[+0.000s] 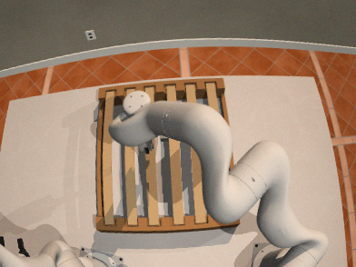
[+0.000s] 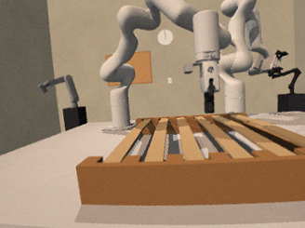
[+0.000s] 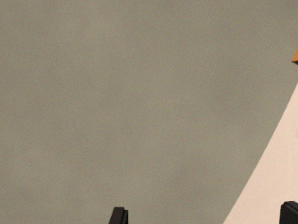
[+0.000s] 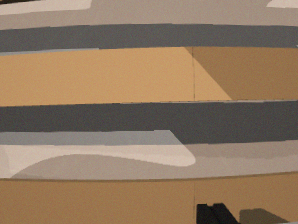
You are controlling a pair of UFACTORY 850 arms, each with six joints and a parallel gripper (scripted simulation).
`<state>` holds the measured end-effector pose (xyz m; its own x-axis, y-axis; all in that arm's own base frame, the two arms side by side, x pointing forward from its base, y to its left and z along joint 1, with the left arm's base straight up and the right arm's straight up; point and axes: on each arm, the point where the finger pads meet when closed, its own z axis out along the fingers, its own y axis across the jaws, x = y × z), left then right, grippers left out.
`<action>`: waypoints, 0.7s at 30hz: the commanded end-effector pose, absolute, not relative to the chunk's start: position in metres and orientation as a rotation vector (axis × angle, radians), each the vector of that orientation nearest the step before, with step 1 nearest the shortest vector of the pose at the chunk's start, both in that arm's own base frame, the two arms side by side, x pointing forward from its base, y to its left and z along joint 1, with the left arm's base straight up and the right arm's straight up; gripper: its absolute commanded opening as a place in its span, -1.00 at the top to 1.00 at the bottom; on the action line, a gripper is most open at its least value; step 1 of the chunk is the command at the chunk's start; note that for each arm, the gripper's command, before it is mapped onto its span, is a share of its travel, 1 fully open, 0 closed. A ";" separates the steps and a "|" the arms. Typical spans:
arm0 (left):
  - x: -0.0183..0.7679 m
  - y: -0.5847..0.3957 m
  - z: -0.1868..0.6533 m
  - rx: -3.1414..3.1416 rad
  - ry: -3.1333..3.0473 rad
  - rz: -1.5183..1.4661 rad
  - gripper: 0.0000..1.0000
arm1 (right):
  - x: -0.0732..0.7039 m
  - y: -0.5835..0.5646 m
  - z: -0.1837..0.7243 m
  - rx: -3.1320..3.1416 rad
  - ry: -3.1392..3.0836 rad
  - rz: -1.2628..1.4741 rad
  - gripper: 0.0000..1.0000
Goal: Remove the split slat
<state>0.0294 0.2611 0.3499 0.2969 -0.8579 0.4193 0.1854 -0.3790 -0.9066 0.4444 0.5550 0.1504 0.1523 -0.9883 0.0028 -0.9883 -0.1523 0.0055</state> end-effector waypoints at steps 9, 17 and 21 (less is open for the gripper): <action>0.029 0.261 0.350 -1.549 0.640 -1.289 -1.00 | 0.446 0.556 0.153 2.384 -2.045 -0.003 1.00; 0.029 0.261 0.350 -1.549 0.640 -1.289 -1.00 | 0.445 0.557 0.143 2.384 -2.045 -0.003 1.00; 0.029 0.261 0.350 -1.549 0.640 -1.289 -1.00 | 0.445 0.557 0.143 2.384 -2.045 -0.003 1.00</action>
